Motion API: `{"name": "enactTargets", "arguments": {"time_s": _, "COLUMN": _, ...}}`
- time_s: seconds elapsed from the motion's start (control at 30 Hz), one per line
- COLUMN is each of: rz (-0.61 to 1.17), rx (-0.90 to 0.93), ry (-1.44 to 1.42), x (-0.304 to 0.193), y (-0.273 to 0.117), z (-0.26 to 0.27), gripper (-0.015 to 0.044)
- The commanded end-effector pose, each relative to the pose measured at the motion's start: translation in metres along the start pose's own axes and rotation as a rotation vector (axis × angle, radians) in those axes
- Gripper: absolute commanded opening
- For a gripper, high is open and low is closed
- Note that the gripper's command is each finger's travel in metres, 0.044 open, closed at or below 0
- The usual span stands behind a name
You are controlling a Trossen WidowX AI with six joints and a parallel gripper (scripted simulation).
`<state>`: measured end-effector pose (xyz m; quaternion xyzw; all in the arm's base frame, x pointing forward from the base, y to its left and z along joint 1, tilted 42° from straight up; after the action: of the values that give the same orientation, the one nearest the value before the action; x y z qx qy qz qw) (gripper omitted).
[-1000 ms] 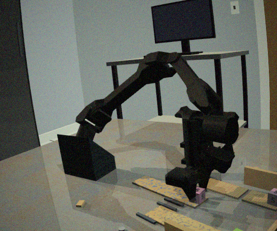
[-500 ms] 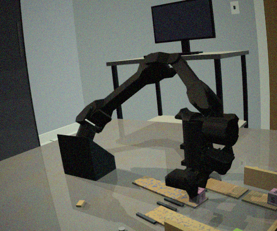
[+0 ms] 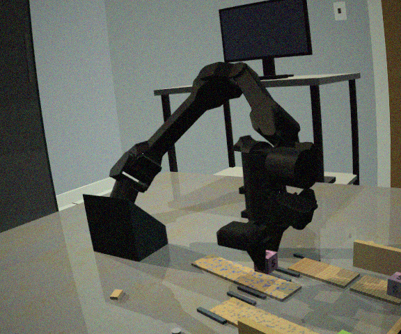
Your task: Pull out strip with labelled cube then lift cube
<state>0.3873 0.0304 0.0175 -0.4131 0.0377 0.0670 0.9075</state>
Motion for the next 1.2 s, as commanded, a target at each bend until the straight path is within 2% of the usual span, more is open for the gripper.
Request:
{"name": "enactTargets", "arguments": {"time_s": 0.0, "rz": 0.006, "rx": -0.001, "ry": 0.004, "x": -0.015, "y": -0.007, "z": -0.002, "gripper": 0.0000}}
{"name": "enactTargets", "arguments": {"time_s": 0.77, "rz": 0.009, "rx": -0.001, "ry": 0.007, "x": -0.081, "y": -0.011, "z": -0.010, "gripper": 0.0000}}
{"name": "enactTargets", "arguments": {"time_s": 1.0, "rz": 0.009, "rx": -0.002, "ry": 0.007, "x": -0.080, "y": -0.046, "z": -0.010, "gripper": 0.0000}}
{"name": "enactTargets", "arguments": {"time_s": 1.17, "rz": 0.009, "rx": -0.002, "ry": 0.007, "x": -0.081, "y": -0.047, "z": -0.010, "gripper": 0.0000}}
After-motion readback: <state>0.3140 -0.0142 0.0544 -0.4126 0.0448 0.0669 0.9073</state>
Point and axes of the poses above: the point midway between the two fingers, 35 mm back from their tips, its own y axis out along the fingers, its own z axis across the jaws, x = y × z, the point moved 8 cm from there along -y, back along the fingers, and after that the axes turned 5 degrees about y, right-handed, at the moved point
